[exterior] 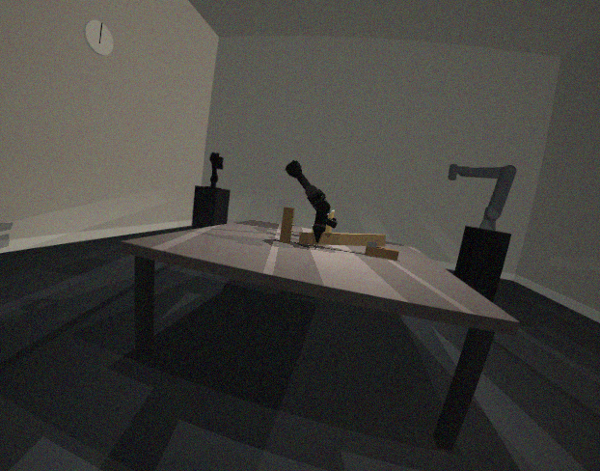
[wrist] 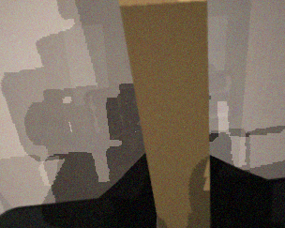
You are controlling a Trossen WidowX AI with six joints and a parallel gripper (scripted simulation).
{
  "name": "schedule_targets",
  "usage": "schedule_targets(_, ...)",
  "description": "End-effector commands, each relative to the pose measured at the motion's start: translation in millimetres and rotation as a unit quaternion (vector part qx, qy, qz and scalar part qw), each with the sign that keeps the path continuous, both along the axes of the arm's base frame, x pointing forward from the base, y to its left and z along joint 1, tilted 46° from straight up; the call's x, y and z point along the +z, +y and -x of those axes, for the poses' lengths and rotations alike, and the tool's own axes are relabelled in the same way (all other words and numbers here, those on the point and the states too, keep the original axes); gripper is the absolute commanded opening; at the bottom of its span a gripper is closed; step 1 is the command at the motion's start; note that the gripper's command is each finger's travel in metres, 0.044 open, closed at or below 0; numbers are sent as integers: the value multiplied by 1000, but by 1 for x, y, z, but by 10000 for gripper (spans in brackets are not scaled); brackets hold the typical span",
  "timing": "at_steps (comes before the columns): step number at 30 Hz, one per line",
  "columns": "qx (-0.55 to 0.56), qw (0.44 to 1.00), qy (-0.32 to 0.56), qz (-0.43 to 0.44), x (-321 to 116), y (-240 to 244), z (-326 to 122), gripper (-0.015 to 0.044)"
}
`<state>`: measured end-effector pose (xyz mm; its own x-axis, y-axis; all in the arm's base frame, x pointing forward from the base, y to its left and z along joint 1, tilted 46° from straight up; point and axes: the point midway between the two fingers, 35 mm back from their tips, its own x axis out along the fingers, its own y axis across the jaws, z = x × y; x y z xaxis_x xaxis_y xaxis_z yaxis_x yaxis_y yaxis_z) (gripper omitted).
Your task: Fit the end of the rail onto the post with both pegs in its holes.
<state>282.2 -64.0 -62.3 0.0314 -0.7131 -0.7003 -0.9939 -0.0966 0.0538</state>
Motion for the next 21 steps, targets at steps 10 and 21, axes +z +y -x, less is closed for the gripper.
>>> schedule_targets(10, 4, 1000, -1, -1, 5, 7, -3, 0)
schedule_targets(21, 4, 1000, -1, -1, 9, 11, -4, 0)
